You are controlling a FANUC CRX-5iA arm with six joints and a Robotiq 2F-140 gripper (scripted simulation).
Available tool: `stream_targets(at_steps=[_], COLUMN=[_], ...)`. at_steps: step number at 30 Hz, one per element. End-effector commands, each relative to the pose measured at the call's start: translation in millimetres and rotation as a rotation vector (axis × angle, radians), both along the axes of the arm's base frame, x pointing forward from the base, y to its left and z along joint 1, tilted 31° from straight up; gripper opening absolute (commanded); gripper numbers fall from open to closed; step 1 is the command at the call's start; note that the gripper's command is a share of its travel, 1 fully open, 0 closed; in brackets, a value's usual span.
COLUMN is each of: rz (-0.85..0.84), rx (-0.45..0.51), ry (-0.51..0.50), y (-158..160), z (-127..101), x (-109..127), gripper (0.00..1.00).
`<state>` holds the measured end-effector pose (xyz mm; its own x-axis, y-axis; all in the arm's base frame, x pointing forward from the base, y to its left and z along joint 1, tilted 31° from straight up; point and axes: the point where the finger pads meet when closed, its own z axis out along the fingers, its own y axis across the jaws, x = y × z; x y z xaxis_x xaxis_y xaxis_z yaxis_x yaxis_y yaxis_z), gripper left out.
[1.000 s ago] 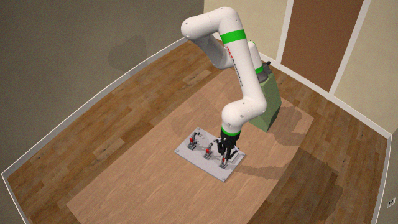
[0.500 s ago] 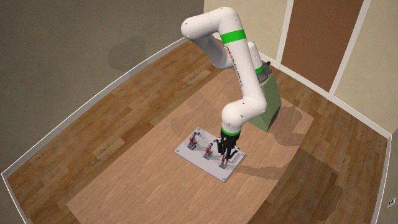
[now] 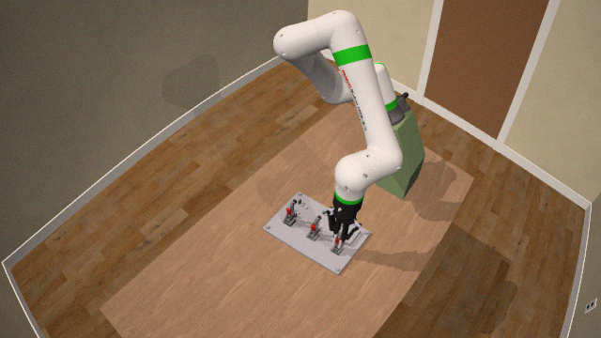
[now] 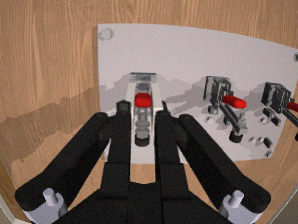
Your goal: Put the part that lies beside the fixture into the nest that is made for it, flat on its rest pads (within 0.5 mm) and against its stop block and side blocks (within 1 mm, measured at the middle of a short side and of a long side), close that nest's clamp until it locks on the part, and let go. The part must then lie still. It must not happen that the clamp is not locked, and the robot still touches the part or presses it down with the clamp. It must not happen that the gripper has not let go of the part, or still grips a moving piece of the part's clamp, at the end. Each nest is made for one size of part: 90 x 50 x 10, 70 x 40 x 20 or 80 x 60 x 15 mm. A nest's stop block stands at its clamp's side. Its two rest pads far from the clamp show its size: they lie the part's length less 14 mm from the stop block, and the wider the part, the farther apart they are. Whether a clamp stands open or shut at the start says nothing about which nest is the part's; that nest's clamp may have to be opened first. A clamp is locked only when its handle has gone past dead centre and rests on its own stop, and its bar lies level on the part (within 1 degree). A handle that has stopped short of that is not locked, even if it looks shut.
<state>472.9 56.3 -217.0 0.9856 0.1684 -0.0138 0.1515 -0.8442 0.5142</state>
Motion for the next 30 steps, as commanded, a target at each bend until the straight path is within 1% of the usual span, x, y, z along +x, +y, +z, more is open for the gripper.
stream_targets(at_steps=[1, 20, 30], rz=[0.0, 0.0, 0.0], rx=[0.0, 0.0, 0.0], ry=[0.0, 0.0, 0.0], y=[0.1, 0.5, 1.4], z=[0.0, 0.0, 0.1], x=[0.1, 1.9, 6.7], gripper=[0.0, 0.0, 0.0])
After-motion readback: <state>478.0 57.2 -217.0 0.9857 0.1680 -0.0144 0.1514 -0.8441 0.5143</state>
